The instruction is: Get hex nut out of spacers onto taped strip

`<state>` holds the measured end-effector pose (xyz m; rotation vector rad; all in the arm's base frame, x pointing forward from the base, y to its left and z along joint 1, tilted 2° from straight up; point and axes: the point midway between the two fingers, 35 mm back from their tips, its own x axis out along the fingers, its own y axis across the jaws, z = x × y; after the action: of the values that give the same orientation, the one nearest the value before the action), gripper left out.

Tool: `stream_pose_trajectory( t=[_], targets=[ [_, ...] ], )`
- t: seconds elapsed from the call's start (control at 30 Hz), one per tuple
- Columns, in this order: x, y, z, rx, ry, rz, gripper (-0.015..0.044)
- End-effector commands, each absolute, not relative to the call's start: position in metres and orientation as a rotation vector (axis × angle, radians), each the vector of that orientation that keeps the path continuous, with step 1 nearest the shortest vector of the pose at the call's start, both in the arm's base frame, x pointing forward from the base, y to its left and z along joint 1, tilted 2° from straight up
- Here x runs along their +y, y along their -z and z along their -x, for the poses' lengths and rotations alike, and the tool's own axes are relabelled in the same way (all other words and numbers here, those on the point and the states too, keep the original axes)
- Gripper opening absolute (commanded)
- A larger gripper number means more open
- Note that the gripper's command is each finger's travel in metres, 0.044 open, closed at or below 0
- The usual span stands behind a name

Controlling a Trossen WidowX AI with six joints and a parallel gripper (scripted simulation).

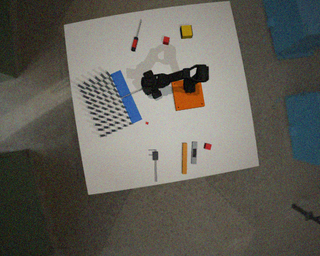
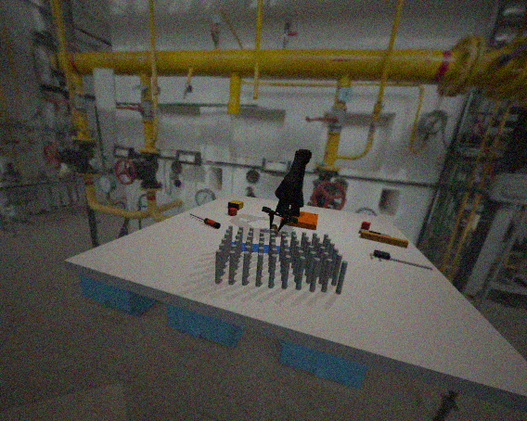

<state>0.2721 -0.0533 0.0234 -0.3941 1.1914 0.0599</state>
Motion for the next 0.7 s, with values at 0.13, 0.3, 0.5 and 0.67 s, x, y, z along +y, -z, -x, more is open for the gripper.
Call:
stream_pose_trajectory(
  t=[0.13, 0.3, 0.5, 0.67],
  targets=[
    [-0.054, -0.024, -0.268, 1.189, -0.064, 0.396, 0.0],
    [-0.054, -0.028, -0.269, 1.189, -0.064, 0.396, 0.0],
    [-0.054, -0.032, -0.27, 1.189, -0.065, 0.396, 0.0],
    [-0.054, -0.036, -0.27, 1.189, -0.064, 0.396, 0.0]
  ],
)
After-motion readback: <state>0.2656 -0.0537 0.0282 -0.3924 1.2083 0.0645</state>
